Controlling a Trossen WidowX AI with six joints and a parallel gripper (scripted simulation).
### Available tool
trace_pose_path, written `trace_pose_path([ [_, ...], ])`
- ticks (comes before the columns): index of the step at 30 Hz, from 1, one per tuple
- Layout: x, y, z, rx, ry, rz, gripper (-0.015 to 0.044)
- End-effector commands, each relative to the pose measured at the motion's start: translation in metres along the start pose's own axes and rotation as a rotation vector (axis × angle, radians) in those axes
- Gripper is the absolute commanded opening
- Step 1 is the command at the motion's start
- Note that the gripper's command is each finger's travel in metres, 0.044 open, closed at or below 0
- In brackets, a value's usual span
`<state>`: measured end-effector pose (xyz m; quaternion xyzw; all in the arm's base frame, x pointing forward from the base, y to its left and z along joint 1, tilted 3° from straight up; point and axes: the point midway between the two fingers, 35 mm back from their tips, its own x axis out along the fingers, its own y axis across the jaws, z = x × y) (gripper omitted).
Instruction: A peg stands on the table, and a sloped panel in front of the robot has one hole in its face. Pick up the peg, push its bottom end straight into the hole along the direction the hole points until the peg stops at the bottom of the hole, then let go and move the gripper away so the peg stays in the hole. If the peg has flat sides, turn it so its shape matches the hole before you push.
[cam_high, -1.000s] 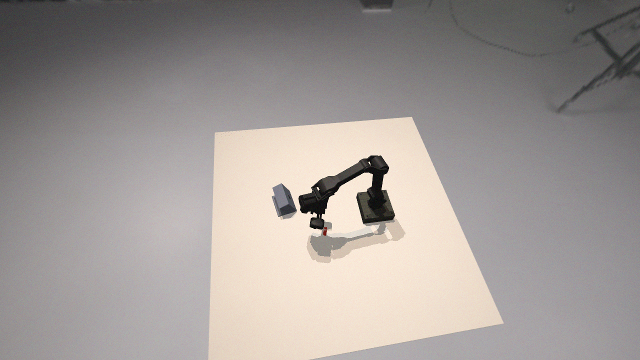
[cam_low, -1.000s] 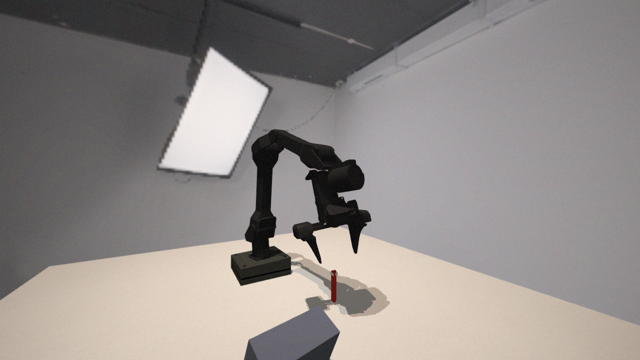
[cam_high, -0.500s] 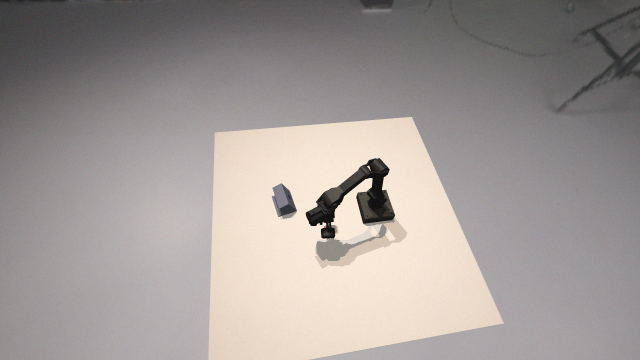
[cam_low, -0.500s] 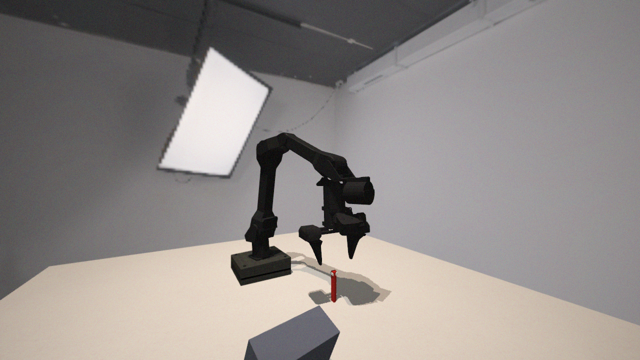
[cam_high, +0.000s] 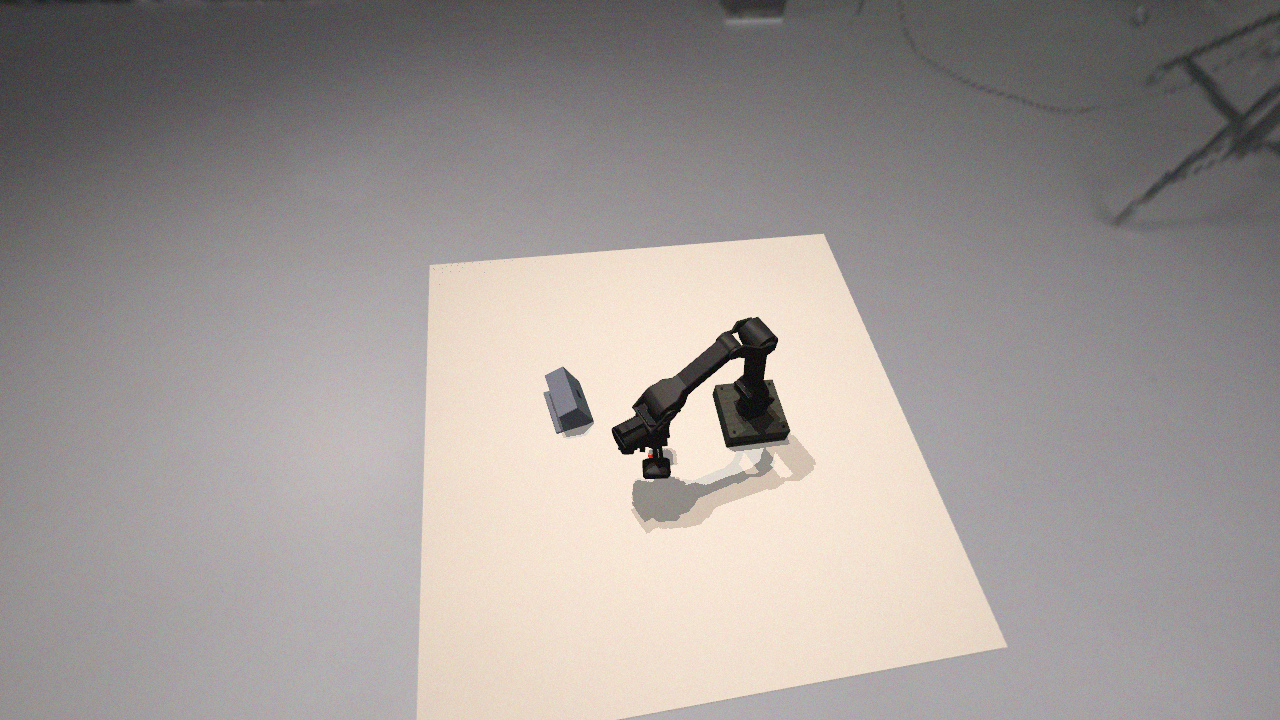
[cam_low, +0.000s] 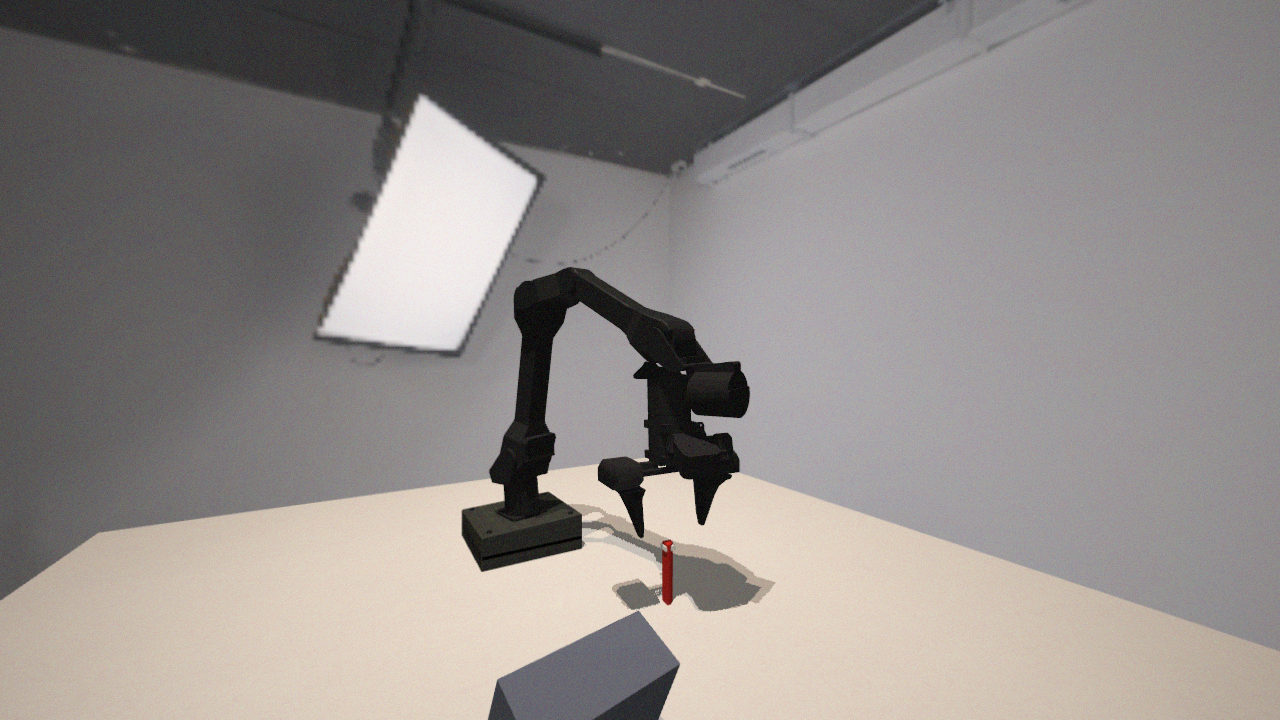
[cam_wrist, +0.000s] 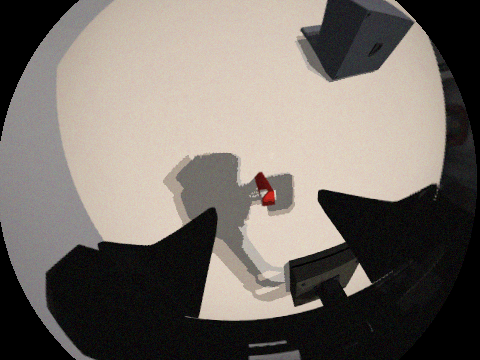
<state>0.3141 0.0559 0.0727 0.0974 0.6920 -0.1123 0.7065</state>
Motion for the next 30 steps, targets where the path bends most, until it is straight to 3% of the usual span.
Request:
trace_pose_path([
  [1,0.013,-0.002,-0.003,-0.004,0.018,-0.016,0.0440],
  [30,0.059,-0.004,-0.005,-0.004,0.018,-0.016,0.0440],
])
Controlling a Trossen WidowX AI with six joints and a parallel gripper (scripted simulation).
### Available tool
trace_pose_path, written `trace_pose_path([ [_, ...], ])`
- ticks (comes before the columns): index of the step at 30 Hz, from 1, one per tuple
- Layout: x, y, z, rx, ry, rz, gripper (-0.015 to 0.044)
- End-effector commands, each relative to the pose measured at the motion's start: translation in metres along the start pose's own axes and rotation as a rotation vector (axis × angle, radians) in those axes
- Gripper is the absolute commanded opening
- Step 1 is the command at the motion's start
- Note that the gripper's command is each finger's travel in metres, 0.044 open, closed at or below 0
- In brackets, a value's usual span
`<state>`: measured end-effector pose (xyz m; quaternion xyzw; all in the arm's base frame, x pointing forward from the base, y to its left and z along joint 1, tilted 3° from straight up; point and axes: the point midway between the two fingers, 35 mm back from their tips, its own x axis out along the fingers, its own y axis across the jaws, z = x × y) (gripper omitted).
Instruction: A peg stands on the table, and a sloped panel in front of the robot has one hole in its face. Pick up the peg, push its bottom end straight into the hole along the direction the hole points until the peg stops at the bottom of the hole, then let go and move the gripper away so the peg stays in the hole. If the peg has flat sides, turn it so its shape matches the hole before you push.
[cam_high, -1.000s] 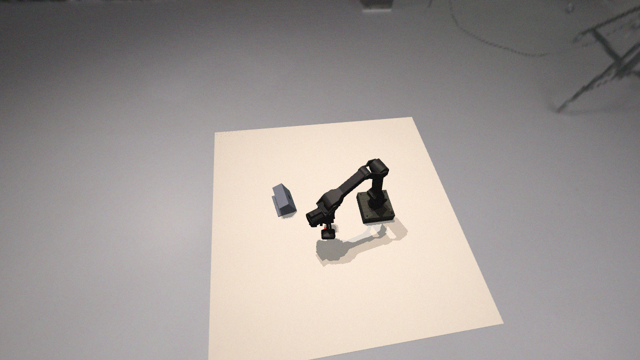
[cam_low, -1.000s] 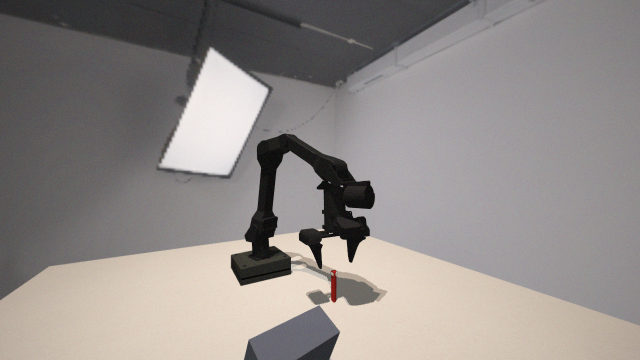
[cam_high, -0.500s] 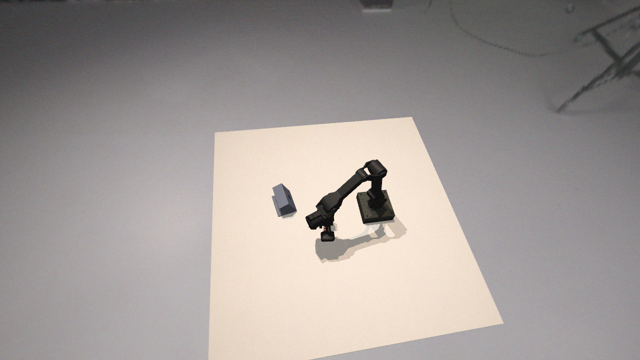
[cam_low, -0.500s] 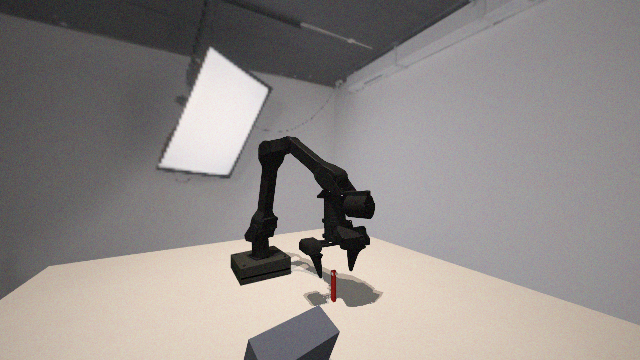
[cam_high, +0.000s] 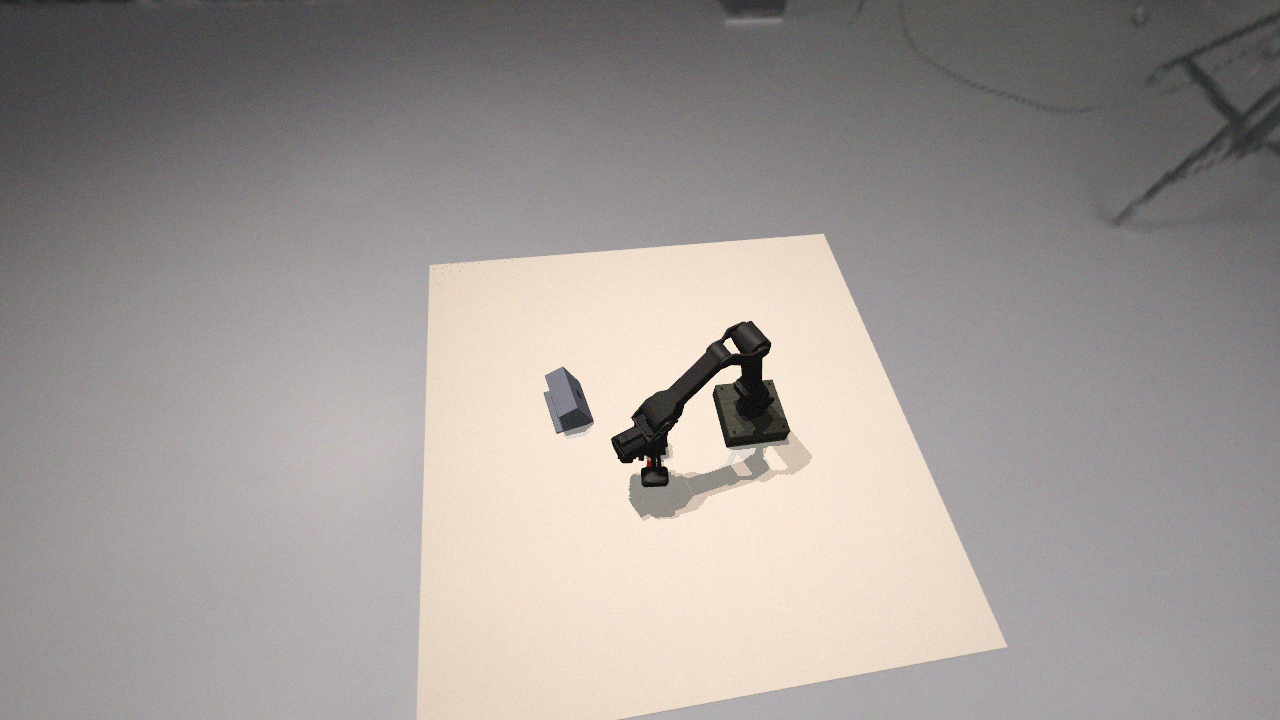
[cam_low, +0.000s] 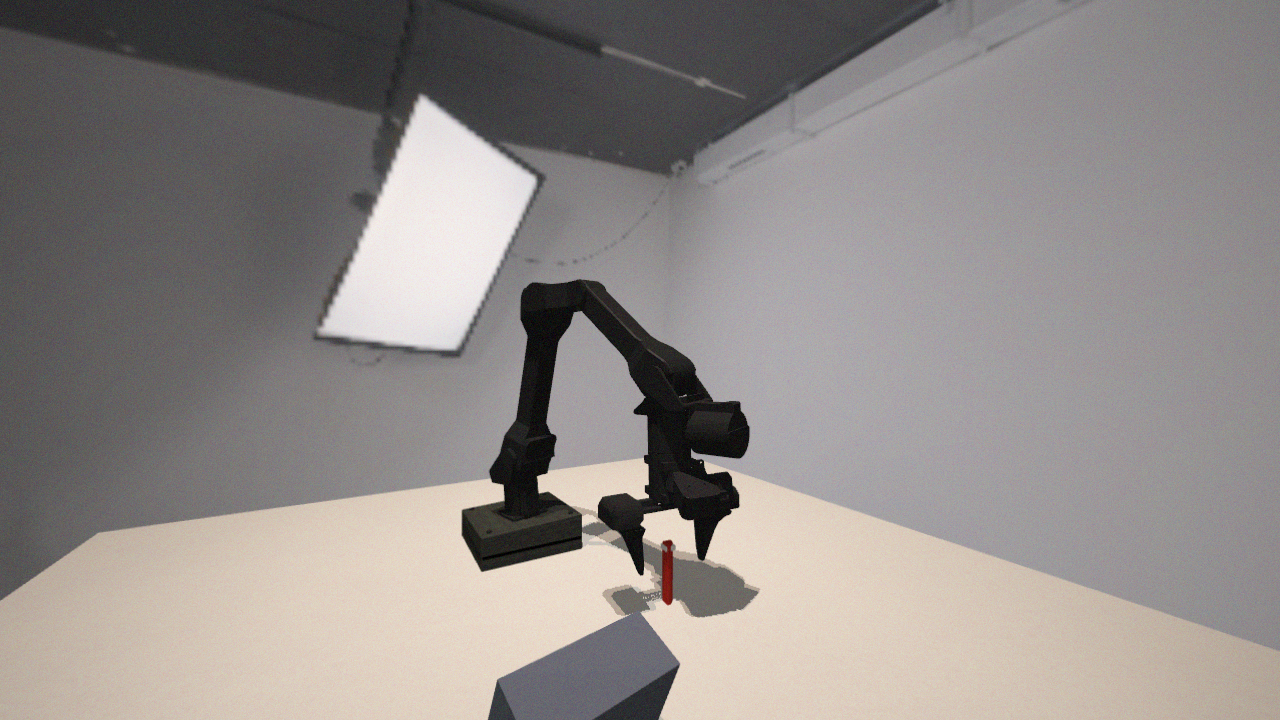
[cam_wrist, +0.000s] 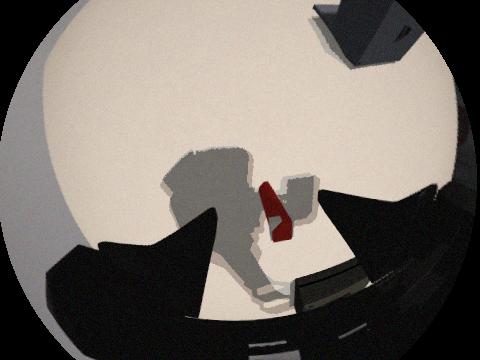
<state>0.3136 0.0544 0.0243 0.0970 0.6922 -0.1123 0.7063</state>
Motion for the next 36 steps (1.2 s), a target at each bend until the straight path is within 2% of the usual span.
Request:
trace_pose_path([
  [1,0.0106,-0.0030,-0.0040,-0.004,0.017,-0.016,0.0440],
  [17,0.0106,-0.0031,-0.0040,-0.004,0.017,-0.016,0.0440],
  [33,0.0073,-0.0014,-0.0026,0.000,0.011,-0.006,0.0020],
  [36,0.0073,-0.0014,-0.0026,0.000,0.011,-0.006,0.0000],
])
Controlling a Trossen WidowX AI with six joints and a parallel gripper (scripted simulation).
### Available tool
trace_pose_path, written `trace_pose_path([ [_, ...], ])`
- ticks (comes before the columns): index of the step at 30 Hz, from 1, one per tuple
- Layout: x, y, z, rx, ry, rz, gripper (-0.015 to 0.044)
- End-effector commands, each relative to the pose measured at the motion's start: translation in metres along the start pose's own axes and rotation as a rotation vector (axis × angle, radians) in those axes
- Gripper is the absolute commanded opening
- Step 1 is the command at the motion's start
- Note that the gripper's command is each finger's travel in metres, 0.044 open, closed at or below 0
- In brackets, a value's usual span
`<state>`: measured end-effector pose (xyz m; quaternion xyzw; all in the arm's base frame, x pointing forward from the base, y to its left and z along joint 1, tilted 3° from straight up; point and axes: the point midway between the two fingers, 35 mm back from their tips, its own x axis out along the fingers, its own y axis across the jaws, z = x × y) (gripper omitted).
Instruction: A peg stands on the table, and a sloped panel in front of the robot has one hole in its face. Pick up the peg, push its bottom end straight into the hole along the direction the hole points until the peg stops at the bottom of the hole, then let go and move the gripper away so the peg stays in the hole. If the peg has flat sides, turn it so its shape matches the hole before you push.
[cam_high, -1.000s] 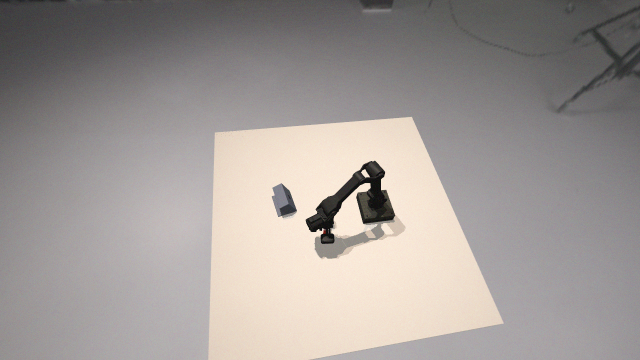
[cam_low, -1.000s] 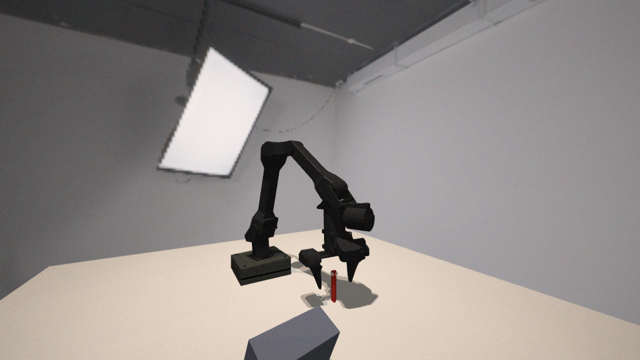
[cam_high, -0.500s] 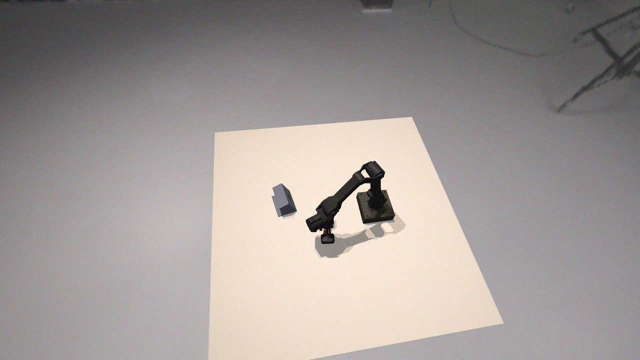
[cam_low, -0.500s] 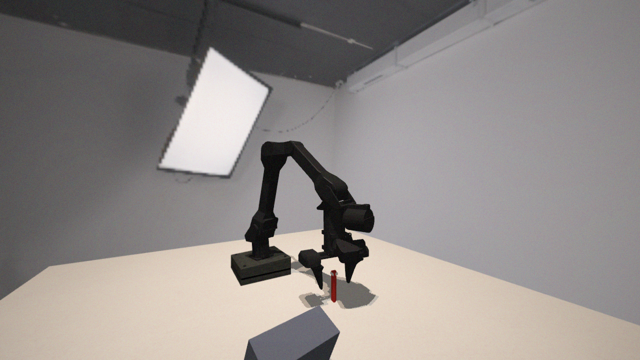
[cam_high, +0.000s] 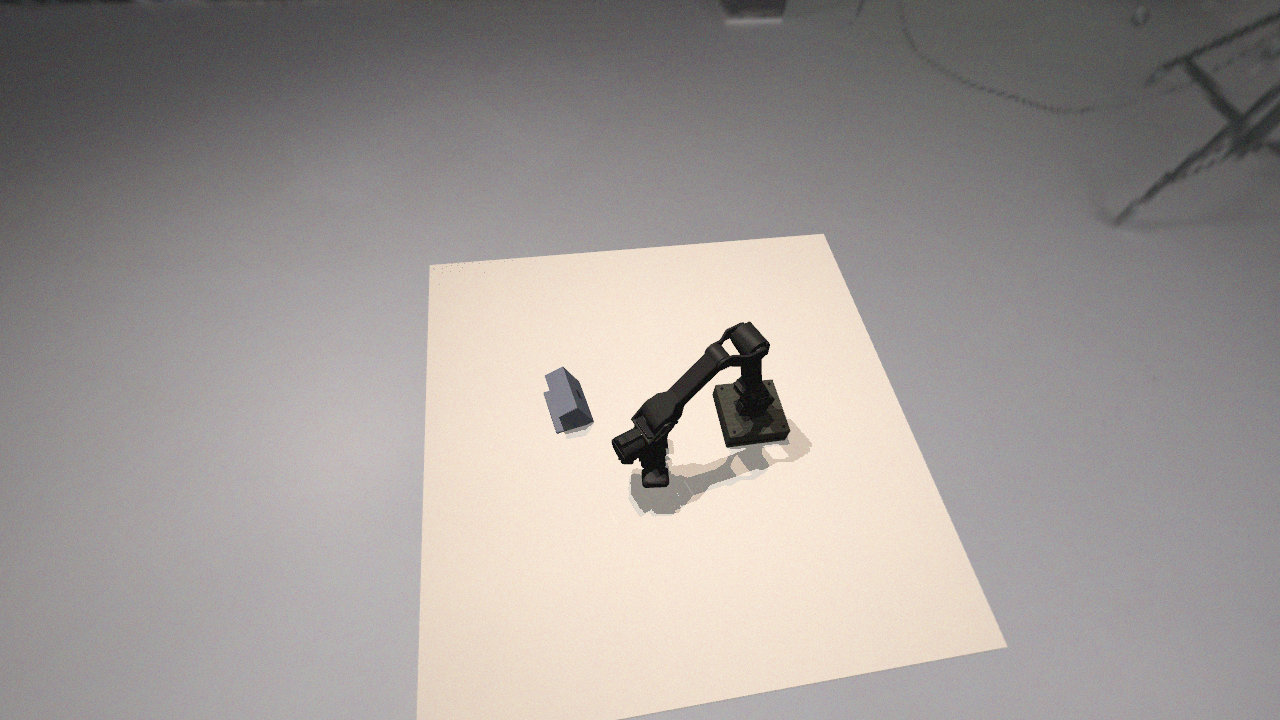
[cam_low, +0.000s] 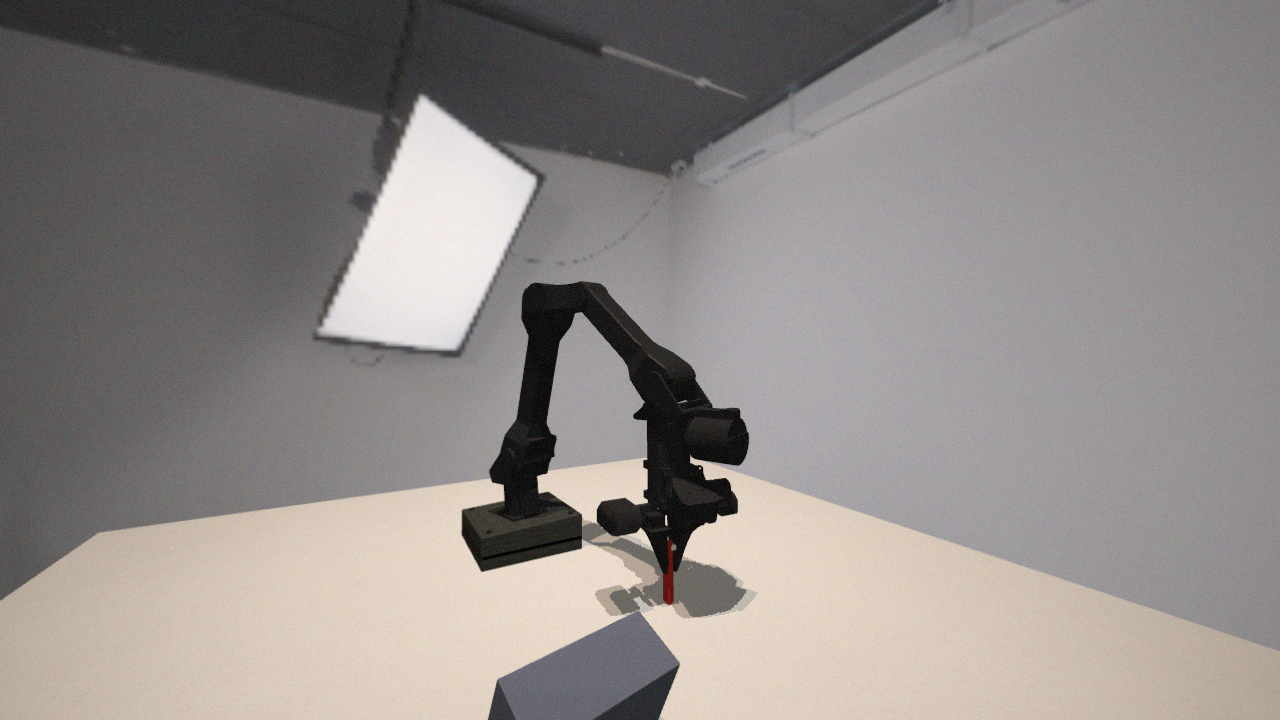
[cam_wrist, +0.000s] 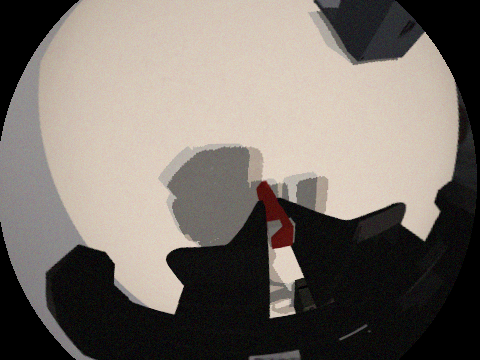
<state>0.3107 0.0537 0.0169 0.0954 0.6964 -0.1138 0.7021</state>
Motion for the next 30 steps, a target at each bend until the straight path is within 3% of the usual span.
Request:
trace_pose_path([
  [1,0.000,0.000,0.000,0.000,0.000,0.000,0.0000],
  [12,-0.004,0.000,0.001,0.000,0.000,0.000,0.0000],
  [30,-0.077,0.002,0.001,-0.003,0.006,-0.009,0.0000],
])
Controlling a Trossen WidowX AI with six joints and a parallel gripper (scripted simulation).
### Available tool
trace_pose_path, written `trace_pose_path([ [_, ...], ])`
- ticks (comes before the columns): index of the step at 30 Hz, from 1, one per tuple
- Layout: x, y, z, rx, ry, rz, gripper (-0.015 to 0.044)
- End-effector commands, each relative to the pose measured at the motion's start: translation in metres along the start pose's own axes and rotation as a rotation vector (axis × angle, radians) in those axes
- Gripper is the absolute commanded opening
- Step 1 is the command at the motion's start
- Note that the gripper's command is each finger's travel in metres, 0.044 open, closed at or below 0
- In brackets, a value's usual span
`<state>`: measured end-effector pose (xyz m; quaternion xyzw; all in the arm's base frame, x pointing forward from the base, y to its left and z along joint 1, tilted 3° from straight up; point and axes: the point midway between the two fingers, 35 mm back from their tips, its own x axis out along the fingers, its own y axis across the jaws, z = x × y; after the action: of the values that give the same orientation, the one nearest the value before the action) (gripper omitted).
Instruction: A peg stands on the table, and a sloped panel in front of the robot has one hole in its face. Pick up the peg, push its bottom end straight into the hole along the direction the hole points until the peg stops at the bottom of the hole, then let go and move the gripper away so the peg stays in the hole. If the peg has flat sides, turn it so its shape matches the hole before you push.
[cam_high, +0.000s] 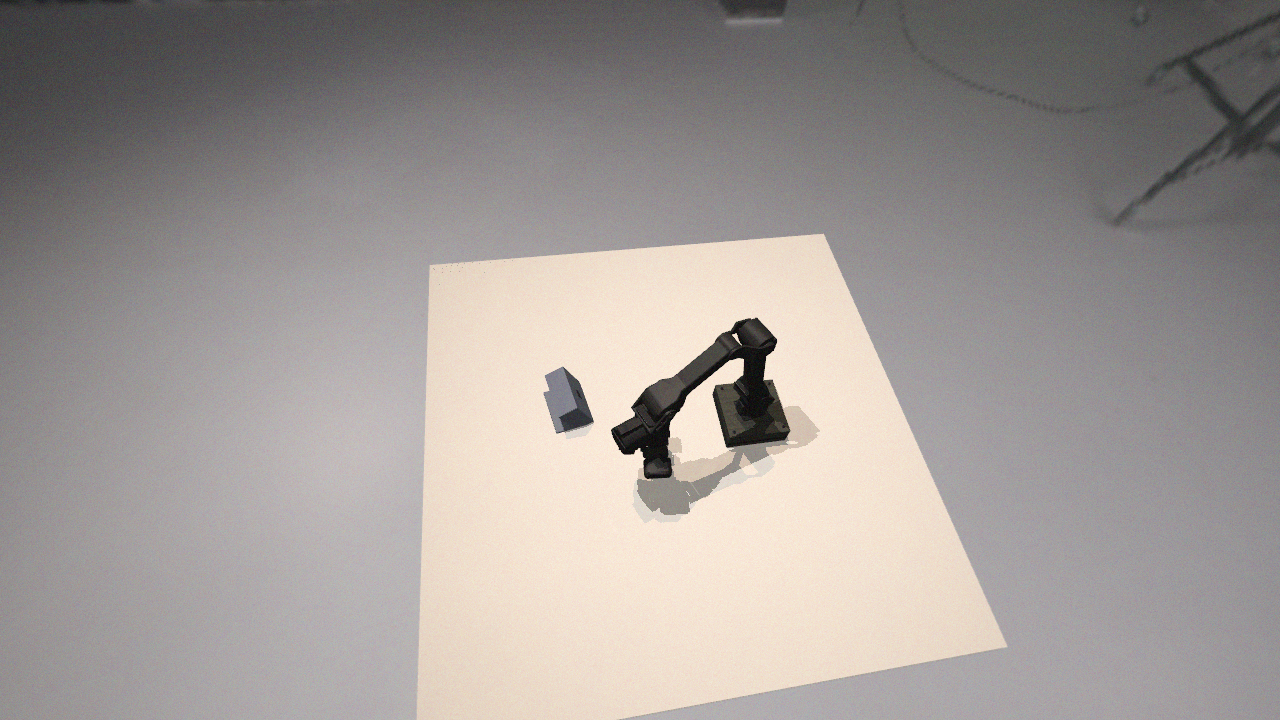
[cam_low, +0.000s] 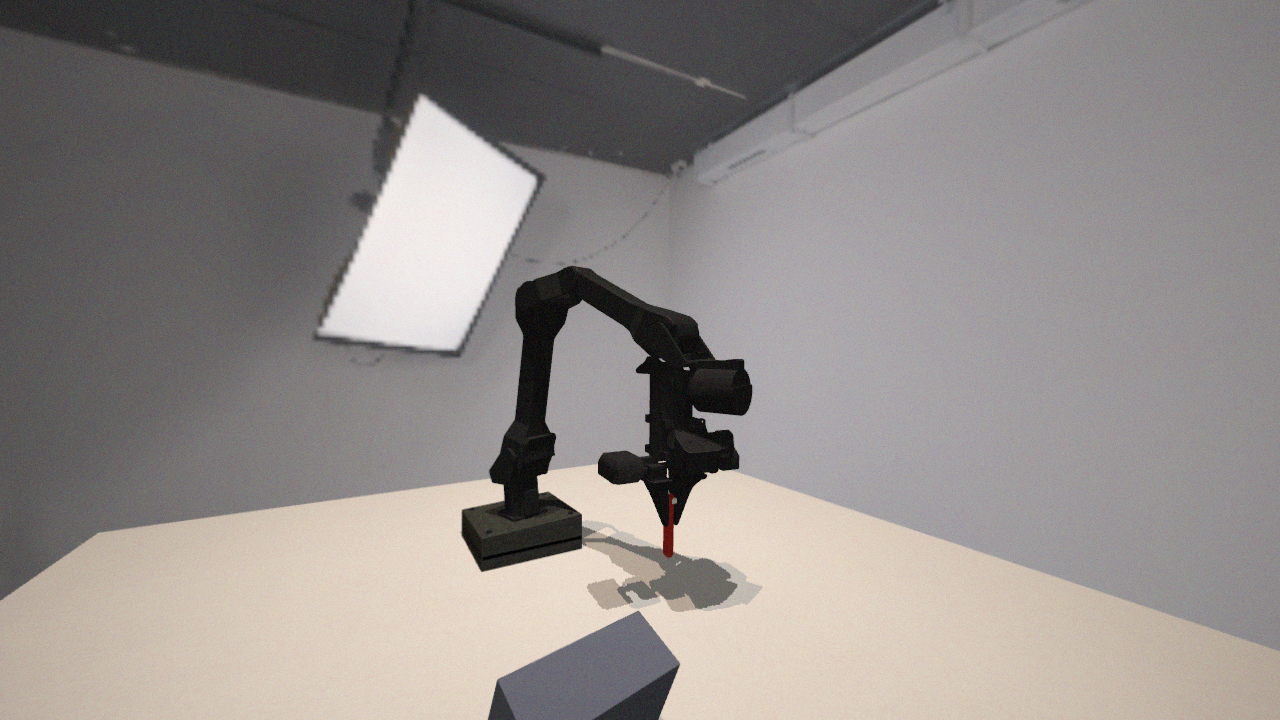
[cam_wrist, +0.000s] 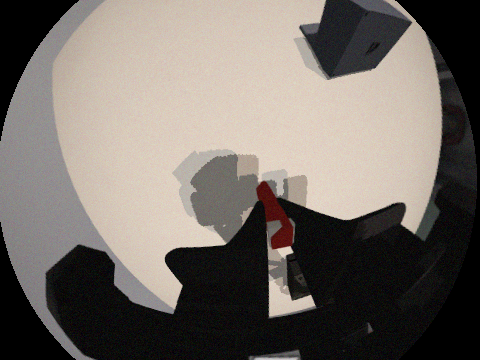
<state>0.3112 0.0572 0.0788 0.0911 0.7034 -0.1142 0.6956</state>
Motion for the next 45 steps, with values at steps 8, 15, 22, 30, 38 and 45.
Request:
trace_pose_path([
  [8,-0.016,-0.001,0.001,0.038,-0.016,0.013,0.0000],
  [15,-0.011,-0.006,0.008,0.138,-0.028,0.050,0.0000],
  [22,-0.007,-0.012,0.014,0.237,-0.039,0.088,0.0000],
  [30,-0.002,-0.018,0.021,0.349,-0.050,0.131,0.0000],
  [38,0.002,-0.025,0.027,0.460,-0.060,0.175,0.0000],
  [45,0.006,-0.031,0.033,0.557,-0.068,0.214,0.0000],
])
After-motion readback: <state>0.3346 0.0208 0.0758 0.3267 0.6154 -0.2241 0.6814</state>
